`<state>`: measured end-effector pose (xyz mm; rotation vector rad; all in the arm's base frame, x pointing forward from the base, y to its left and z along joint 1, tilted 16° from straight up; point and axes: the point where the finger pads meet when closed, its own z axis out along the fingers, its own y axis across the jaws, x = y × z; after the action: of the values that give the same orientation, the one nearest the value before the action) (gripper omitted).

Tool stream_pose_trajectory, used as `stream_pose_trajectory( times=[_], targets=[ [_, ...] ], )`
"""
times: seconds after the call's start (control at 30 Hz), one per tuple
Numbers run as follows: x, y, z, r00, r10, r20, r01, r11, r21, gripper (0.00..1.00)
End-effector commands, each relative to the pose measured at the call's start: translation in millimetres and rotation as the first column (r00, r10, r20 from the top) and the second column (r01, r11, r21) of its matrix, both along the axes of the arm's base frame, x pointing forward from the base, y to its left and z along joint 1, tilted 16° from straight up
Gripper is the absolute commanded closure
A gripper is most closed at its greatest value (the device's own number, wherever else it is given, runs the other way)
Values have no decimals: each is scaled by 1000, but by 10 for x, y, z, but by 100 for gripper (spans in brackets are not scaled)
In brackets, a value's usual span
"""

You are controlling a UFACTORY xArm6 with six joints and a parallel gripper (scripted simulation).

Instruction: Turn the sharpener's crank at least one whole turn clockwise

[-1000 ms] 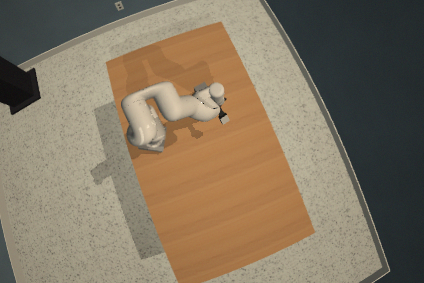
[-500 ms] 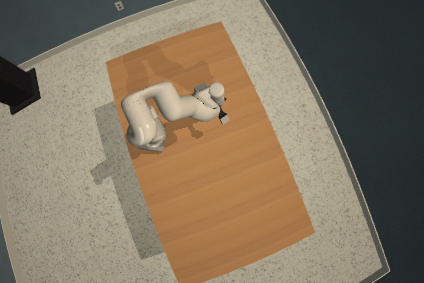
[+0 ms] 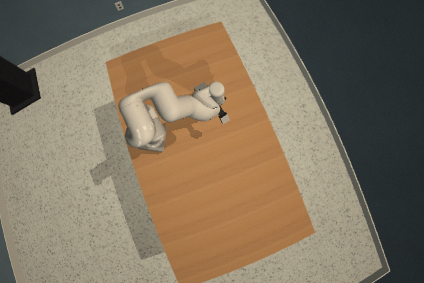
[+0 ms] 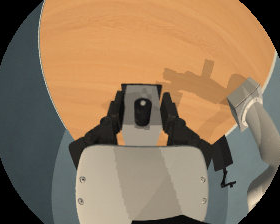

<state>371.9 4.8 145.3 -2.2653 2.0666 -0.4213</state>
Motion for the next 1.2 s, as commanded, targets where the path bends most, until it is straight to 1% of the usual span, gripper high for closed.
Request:
stream_pose_trajectory(
  times=[0.0,0.4,0.47,0.67,0.87,1.1,1.13,1.17],
  targets=[
    [-8,12,80,1000,0,3,0,1000,0,46],
    [-85,61,399,1000,0,3,0,1000,0,46],
    [-85,61,399,1000,0,3,0,1000,0,46],
    [-115,80,523,1000,0,3,0,1000,0,46],
    [-130,89,583,1000,0,3,0,1000,0,46],
    [-132,90,591,1000,0,3,0,1000,0,46],
    [-132,90,591,1000,0,3,0,1000,0,100],
    [-132,90,591,1000,0,3,0,1000,0,100]
  ],
)
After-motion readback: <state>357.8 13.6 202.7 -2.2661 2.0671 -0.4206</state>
